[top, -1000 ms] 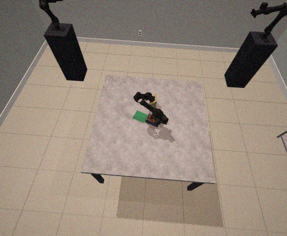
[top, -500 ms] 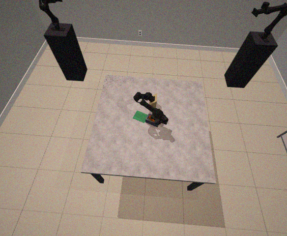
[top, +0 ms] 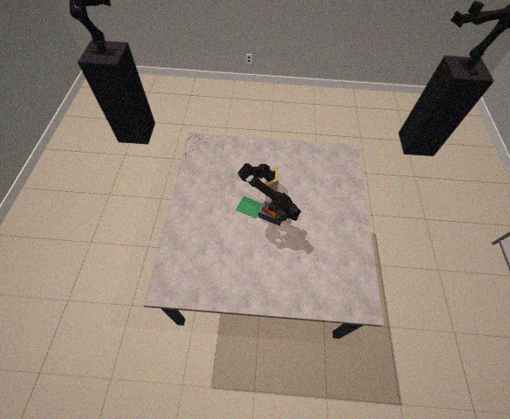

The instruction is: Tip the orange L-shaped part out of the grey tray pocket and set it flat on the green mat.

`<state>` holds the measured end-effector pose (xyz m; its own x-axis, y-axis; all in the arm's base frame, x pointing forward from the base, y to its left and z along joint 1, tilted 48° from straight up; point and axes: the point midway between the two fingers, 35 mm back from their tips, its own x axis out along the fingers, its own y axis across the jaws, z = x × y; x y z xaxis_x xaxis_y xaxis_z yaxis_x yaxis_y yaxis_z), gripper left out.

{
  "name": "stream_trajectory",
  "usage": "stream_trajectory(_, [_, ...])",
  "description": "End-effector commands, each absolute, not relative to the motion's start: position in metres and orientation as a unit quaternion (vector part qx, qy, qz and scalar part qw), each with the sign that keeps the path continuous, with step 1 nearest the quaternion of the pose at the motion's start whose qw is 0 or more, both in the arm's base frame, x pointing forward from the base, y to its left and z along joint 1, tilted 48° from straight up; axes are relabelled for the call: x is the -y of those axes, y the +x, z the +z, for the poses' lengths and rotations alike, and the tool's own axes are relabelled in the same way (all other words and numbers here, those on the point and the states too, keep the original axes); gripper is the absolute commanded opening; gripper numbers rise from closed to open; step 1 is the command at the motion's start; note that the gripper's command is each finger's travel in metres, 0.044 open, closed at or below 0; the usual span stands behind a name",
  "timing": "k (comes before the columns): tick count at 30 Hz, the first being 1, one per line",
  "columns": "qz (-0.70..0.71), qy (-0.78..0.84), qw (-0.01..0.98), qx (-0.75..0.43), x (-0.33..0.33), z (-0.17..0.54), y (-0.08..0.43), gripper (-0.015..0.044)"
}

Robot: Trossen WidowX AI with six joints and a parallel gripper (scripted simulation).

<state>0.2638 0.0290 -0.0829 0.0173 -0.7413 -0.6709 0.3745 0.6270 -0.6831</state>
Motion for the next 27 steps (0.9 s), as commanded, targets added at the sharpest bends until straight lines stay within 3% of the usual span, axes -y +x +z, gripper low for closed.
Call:
stream_trajectory(1, [-0.402, -0.159, 0.695, -0.575, -0.037, -0.083, 0.266, 0.0180])
stream_trajectory(11, [-0.401, -0.158, 0.695, -0.576, -0.100, -0.012, 0.260, 0.0180])
stream_trajectory(27, [-0.397, -0.162, 0.698, -0.574, -0.099, -0.013, 0.261, 0.0180])
